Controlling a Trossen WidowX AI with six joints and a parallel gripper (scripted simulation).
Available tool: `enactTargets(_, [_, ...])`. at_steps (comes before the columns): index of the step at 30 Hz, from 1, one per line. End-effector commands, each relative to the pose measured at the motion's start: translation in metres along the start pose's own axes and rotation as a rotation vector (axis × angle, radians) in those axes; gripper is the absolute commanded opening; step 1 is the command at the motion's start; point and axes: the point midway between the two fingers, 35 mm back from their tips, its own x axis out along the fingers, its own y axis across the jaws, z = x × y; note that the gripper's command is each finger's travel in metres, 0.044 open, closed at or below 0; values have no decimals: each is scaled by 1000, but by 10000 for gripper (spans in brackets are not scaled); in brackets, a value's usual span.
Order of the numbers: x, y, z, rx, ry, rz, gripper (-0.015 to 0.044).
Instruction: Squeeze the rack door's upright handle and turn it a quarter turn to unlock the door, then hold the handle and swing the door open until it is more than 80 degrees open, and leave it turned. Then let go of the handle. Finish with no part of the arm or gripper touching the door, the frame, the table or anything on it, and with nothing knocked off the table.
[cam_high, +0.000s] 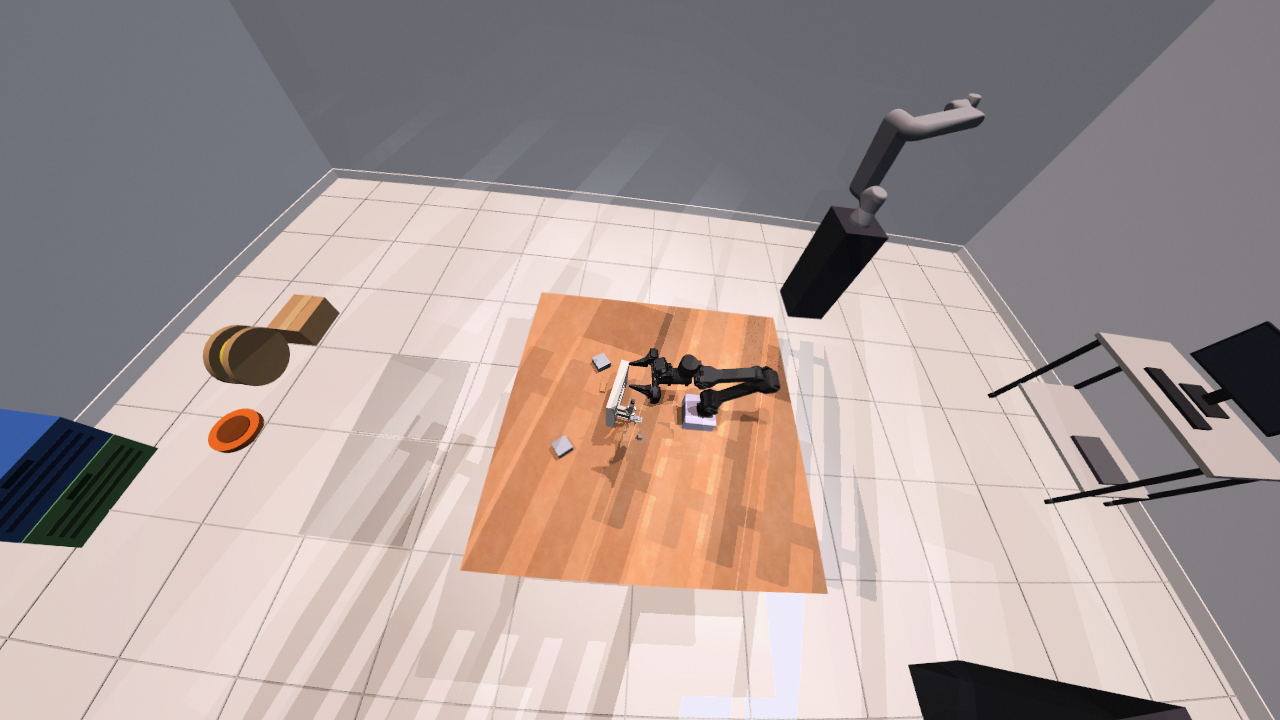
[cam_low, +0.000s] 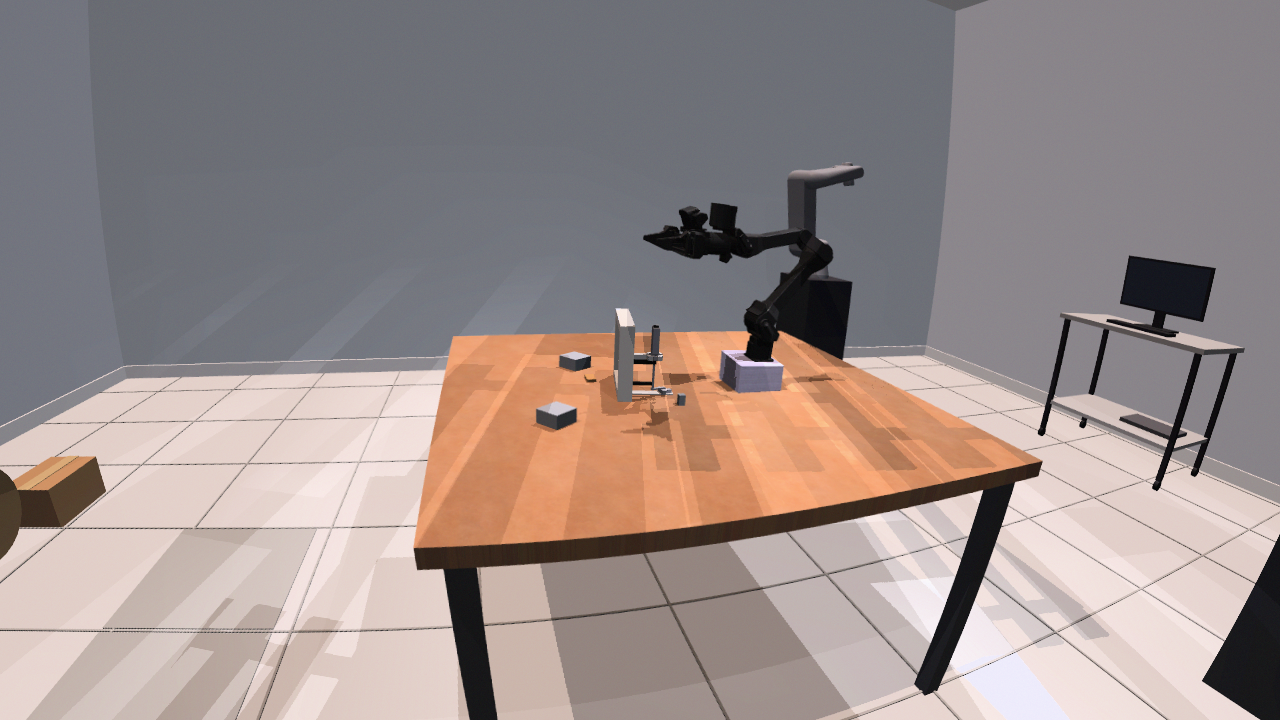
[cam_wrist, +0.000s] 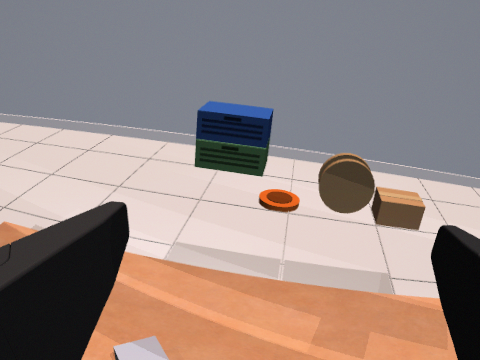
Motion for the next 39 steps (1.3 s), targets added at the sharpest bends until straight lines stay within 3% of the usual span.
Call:
enactTargets(1, [1,0,-1,1,5,0,374])
enactTargets(5, [11,0,-12,18,102,1,289])
enactTargets(21, [39,2,-71,100,570,-17,289])
enactTargets(39, [32,5,-127,184,1097,-80,289])
